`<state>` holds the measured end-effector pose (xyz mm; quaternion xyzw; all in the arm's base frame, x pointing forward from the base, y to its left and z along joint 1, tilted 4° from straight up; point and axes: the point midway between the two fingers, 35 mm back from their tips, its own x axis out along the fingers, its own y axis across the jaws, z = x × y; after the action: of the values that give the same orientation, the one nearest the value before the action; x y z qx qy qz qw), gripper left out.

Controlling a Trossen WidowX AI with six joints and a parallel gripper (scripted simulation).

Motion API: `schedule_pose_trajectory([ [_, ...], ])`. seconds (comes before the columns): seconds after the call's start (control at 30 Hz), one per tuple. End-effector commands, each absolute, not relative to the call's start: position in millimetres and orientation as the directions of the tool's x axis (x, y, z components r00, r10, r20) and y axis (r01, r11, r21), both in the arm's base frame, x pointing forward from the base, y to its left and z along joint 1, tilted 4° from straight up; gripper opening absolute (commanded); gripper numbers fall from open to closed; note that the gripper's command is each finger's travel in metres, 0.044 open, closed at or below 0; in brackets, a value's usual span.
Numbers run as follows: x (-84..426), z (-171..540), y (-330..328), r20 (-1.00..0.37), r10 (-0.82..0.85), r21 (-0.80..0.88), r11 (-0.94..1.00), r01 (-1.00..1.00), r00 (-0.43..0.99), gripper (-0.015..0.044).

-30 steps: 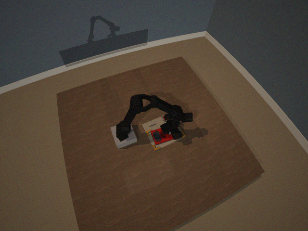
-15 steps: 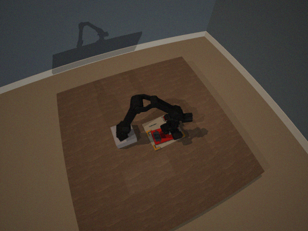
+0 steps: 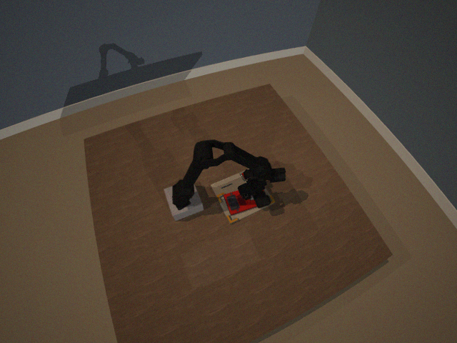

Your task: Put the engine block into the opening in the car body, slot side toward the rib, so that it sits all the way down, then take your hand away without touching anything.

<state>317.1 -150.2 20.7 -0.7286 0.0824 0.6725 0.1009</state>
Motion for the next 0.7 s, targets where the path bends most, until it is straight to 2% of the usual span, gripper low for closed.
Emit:
schedule_pose_trajectory([
  [0.0,317,21,-150,-0.996,0.016,-0.036,-0.966,-0.256,0.082,0.0211],
  [0.3,317,21,-150,-0.996,0.016,-0.036,-0.966,-0.256,0.082,0.044],
  [0.67,317,31,-150,-0.997,0.019,-0.039,-0.966,-0.255,0.081,0.044],
])
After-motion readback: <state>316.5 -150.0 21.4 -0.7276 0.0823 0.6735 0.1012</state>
